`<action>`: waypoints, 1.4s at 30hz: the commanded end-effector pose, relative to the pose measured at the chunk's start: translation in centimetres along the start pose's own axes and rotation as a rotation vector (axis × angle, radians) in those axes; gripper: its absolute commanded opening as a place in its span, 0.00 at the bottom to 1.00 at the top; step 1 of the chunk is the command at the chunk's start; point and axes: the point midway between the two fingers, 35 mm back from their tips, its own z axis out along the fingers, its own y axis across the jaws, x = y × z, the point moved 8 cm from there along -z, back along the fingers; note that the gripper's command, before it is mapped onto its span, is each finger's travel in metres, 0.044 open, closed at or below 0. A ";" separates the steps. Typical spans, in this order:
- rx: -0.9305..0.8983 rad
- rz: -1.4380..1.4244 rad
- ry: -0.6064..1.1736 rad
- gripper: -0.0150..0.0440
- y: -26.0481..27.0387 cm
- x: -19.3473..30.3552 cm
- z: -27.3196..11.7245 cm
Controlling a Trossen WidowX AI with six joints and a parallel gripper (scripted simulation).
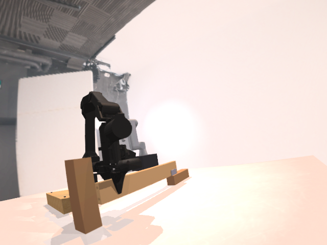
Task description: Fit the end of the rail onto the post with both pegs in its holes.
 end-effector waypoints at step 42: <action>0.002 0.001 0.005 0.25 0.0 1.5 0.0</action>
